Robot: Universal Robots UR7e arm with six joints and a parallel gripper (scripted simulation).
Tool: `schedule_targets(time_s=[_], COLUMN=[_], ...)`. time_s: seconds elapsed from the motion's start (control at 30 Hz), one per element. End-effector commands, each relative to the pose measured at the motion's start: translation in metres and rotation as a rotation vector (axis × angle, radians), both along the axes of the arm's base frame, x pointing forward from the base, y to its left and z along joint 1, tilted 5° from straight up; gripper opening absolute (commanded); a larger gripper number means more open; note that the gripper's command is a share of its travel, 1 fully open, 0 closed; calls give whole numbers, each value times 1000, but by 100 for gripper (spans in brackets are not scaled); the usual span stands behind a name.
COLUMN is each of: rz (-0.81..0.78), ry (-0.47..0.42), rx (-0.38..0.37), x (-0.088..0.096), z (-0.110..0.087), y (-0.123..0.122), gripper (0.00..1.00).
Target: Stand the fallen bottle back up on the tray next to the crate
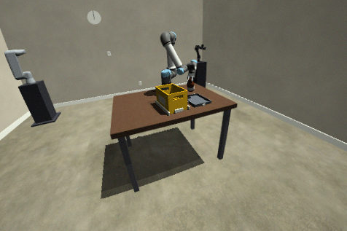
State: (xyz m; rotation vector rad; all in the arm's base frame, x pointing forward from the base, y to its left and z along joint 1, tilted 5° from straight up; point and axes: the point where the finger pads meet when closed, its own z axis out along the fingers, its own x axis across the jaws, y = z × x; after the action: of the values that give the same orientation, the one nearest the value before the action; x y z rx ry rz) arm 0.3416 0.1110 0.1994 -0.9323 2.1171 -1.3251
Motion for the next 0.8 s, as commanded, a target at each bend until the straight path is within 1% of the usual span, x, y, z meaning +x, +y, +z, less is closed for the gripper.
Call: schedule_targets(time_s=[0.0, 0.5, 0.77], rz=[0, 0, 3], ry=[2, 2, -9], rx=[-3, -4, -17], x=[-1, -1, 0], z=[-1, -1, -2], y=[0, 0, 0], gripper=[0, 0, 0])
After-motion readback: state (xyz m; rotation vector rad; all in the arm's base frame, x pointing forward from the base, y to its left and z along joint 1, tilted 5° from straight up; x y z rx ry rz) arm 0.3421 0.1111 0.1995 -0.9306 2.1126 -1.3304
